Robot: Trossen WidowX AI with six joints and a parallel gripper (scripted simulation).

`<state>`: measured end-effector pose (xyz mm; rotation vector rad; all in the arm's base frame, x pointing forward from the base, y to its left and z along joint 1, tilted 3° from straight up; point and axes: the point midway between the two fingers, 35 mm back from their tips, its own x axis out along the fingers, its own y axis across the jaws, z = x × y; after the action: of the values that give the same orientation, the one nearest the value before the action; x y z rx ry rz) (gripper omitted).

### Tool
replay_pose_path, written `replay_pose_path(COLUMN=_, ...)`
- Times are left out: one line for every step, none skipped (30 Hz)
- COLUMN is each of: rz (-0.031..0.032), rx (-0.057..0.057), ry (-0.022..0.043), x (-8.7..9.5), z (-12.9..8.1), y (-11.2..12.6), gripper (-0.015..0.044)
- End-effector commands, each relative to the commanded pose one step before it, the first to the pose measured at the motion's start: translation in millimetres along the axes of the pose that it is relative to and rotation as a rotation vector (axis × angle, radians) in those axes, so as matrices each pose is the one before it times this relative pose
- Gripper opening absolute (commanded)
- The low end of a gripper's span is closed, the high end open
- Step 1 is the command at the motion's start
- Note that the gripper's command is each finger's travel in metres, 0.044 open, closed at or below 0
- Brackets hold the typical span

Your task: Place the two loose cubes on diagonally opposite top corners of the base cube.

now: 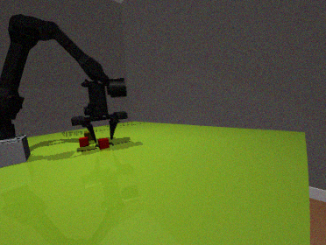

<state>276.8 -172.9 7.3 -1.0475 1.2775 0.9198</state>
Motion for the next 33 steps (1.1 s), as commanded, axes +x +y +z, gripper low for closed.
replay_pose_path(rz=0.01124, rx=-0.0023, ry=0.00148, x=8.14, z=-0.13, y=2.11, gripper=0.0265)
replay_pose_path(rz=0.00001, rx=0.0000, ry=0.00000, x=0.80, z=0.01, y=0.05, gripper=0.0265)
replay_pose_path(rz=0.00000, rx=0.0000, ry=0.00000, x=0.27, z=0.00, y=0.02, gripper=0.0265)
replay_pose_path(rz=0.00000, rx=0.0000, ry=0.00000, x=0.00, z=0.00, y=0.00, gripper=0.0239)
replay_pose_path(rz=0.00000, rx=0.0000, ry=0.00000, x=0.00, z=0.00, y=0.00, gripper=0.0213)
replay_pose_path(rz=0.00000, rx=0.0000, ry=0.00000, x=0.00, z=0.00, y=0.00, gripper=0.0186)
replay_pose_path(rz=0.00000, rx=0.0000, ry=0.00000, x=0.00, z=0.00, y=0.00, gripper=0.0160)
replay_pose_path(rz=0.00000, rx=0.0000, ry=0.00000, x=0.00, z=0.00, y=0.00, gripper=0.0134)
replay_pose_path(rz=0.00000, rx=0.0000, ry=0.00000, x=0.00, z=0.00, y=0.00, gripper=0.0107)
replay_pose_path(rz=0.00000, rx=0.0000, ry=0.00000, x=0.00, z=0.00, y=0.00, gripper=0.0105)
replay_pose_path(rz=0.00000, rx=0.0000, ry=0.00000, x=0.00, z=0.00, y=0.00, gripper=0.0105)
replay_pose_path(rz=0.00000, rx=0.0000, ry=0.00000, x=0.00, z=0.00, y=0.00, gripper=0.0105)
replay_pose_path(rz=-0.00001, rx=0.0000, ry=0.00000, x=-0.49, z=-0.03, y=-0.10, gripper=0.0105)
replay_pose_path(rz=-0.00003, rx=0.0000, ry=0.00001, x=-1.46, z=-0.09, y=-0.31, gripper=0.0105)
replay_pose_path(rz=-0.00005, rx=0.0000, ry=0.00002, x=-2.45, z=-0.14, y=-0.49, gripper=0.0105)
replay_pose_path(rz=-0.00006, rx=0.0000, ry=0.00002, x=-2.98, z=-0.16, y=-0.57, gripper=0.0105)
replay_pose_path(rz=-0.00006, rx=0.0000, ry=0.00002, x=-2.99, z=-0.15, y=-0.54, gripper=0.0105)
replay_pose_path(rz=-0.00006, rx=0.0000, ry=0.00002, x=-3.01, z=-0.14, y=-0.50, gripper=0.0105)
replay_pose_path(rz=-0.00005, rx=0.0000, ry=0.00002, x=-3.02, z=-0.13, y=-0.47, gripper=0.0105)
replay_pose_path(rz=-0.00005, rx=0.0000, ry=0.00002, x=-3.04, z=-0.13, y=-0.44, gripper=0.0105)
replay_pose_path(rz=-0.00005, rx=0.0000, ry=0.00002, x=-3.05, z=-0.12, y=-0.40, gripper=0.0105)
replay_pose_path(rz=-0.00004, rx=0.0000, ry=0.00002, x=-3.06, z=-0.11, y=-0.37, gripper=0.0105)
replay_pose_path(rz=-0.00004, rx=0.0000, ry=0.00002, x=-3.08, z=-0.10, y=-0.34, gripper=0.0105)
replay_pose_path(rz=-0.00004, rx=0.0000, ry=0.00002, x=-3.09, z=-0.09, y=-0.30, gripper=0.0105)
replay_pose_path(rz=-0.00004, rx=0.0000, ry=0.00001, x=-3.10, z=-0.08, y=-0.27, gripper=0.0105)
replay_pose_path(rz=-0.00003, rx=0.0000, ry=0.00001, x=-3.11, z=-0.07, y=-0.24, gripper=0.0105)
replay_pose_path(rz=-0.00003, rx=0.0000, ry=0.00001, x=-3.12, z=-0.06, y=-0.20, gripper=0.0105)
replay_pose_path(rz=-0.00003, rx=0.0000, ry=0.00001, x=-3.13, z=-0.05, y=-0.17, gripper=0.0105)
replay_pose_path(rz=-0.00002, rx=0.0000, ry=0.00001, x=-3.14, z=-0.04, y=-0.13, gripper=0.0105)
replay_pose_path(rz=-0.00002, rx=0.0000, ry=0.00001, x=-3.15, z=-0.03, y=-0.10, gripper=0.0105)
replay_pose_path(rz=-0.00002, rx=0.0000, ry=0.00001, x=-3.16, z=-0.02, y=-0.06, gripper=0.0105)
replay_pose_path(rz=-0.00001, rx=0.0000, ry=0.00001, x=-3.17, z=0.00, y=-0.03, gripper=0.0105)
replay_pose_path(rz=-0.00001, rx=0.0000, ry=0.00001, x=-3.18, z=0.01, y=0.01, gripper=0.0105)
